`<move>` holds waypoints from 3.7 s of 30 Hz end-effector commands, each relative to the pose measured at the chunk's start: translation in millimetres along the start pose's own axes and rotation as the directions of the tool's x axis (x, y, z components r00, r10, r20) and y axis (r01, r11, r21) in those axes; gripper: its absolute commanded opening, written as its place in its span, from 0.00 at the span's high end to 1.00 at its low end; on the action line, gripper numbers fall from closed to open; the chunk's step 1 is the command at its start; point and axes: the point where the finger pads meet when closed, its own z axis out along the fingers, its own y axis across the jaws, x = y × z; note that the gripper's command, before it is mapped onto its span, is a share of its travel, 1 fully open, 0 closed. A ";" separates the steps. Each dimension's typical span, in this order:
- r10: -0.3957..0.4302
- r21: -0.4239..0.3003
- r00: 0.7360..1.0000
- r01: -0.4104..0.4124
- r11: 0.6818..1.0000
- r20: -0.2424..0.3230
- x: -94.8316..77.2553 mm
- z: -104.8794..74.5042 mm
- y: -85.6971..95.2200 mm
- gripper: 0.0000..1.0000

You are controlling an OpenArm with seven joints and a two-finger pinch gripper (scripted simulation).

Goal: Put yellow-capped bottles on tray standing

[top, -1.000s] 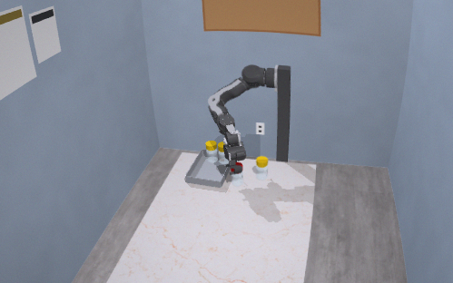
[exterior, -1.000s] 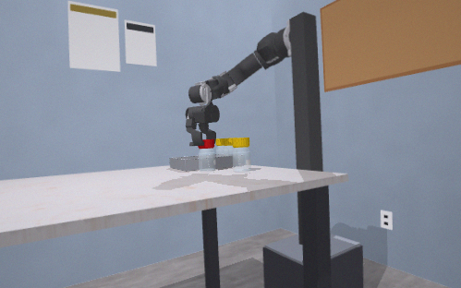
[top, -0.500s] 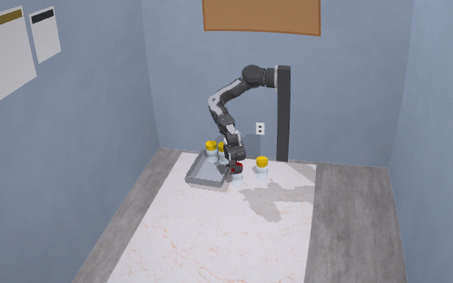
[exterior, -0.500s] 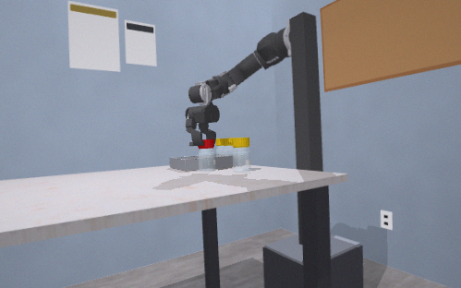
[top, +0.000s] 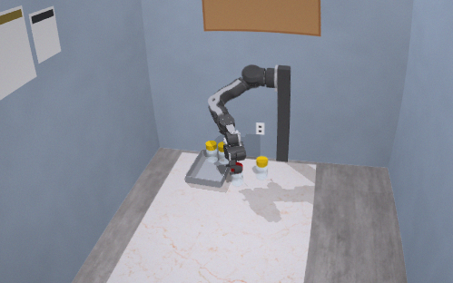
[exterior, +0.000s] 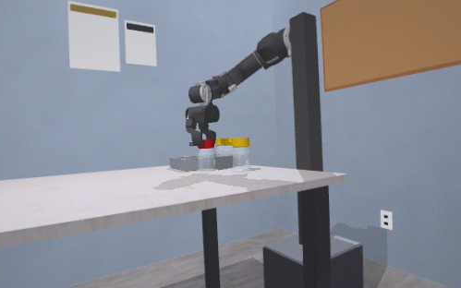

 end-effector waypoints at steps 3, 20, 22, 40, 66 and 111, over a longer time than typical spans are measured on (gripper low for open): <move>0.000 -0.009 1.000 0.000 1.000 0.001 -1.0 -1.1 1.7 1.00; 0.000 -0.004 1.000 0.000 1.000 0.001 -0.3 -1.2 1.1 0.48; 0.000 -0.004 1.000 0.000 1.000 0.001 -0.3 -1.2 1.1 0.48; 0.000 -0.004 1.000 0.000 1.000 0.001 -0.3 -1.2 1.1 0.48; 0.000 -0.004 1.000 0.000 1.000 0.001 -0.3 -1.2 1.1 0.48; 0.000 -0.005 1.000 0.000 1.000 0.000 0.2 -55.3 0.6 0.48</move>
